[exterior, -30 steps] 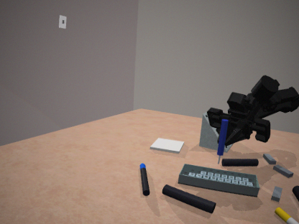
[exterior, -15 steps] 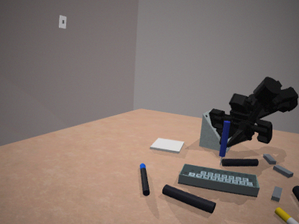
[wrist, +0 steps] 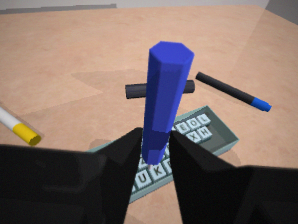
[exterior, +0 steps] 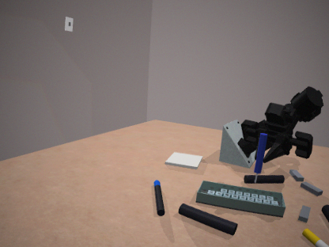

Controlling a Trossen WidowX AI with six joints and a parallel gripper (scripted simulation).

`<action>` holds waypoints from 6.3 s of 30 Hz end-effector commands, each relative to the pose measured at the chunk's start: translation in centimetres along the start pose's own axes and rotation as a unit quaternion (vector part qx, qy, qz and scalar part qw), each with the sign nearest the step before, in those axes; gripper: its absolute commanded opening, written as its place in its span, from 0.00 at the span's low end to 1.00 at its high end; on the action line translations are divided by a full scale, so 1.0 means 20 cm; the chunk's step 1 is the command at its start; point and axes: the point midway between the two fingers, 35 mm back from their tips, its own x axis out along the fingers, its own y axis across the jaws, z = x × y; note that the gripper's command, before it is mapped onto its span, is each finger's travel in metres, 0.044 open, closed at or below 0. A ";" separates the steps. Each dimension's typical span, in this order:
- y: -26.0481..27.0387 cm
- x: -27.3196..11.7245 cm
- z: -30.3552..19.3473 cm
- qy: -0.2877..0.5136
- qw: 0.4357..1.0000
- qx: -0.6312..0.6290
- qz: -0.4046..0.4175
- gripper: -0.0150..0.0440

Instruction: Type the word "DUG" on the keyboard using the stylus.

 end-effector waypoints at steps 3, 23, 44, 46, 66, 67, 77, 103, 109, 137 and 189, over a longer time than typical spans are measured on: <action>0.02 -0.01 0.01 -0.005 1.000 0.000 0.002 0.25; 0.02 0.04 -0.08 -0.005 1.000 0.001 0.004 0.34; 0.02 0.06 -0.11 -0.005 1.000 0.001 0.003 0.39; 0.02 0.07 -0.11 -0.005 1.000 0.001 0.003 0.39; 0.02 0.08 -0.14 -0.005 1.000 0.001 0.003 0.39; 0.02 0.08 -0.14 -0.005 1.000 0.001 0.003 0.39; 0.02 0.10 -0.16 -0.005 1.000 0.001 0.004 0.39; 0.02 0.03 -0.04 -0.004 1.000 0.001 0.002 0.39; 0.02 0.00 0.00 -0.005 1.000 0.001 0.003 0.39; 0.00 0.00 0.00 -0.003 1.000 0.004 0.000 0.39; 0.19 -0.05 -0.12 -0.006 1.000 0.002 0.006 0.25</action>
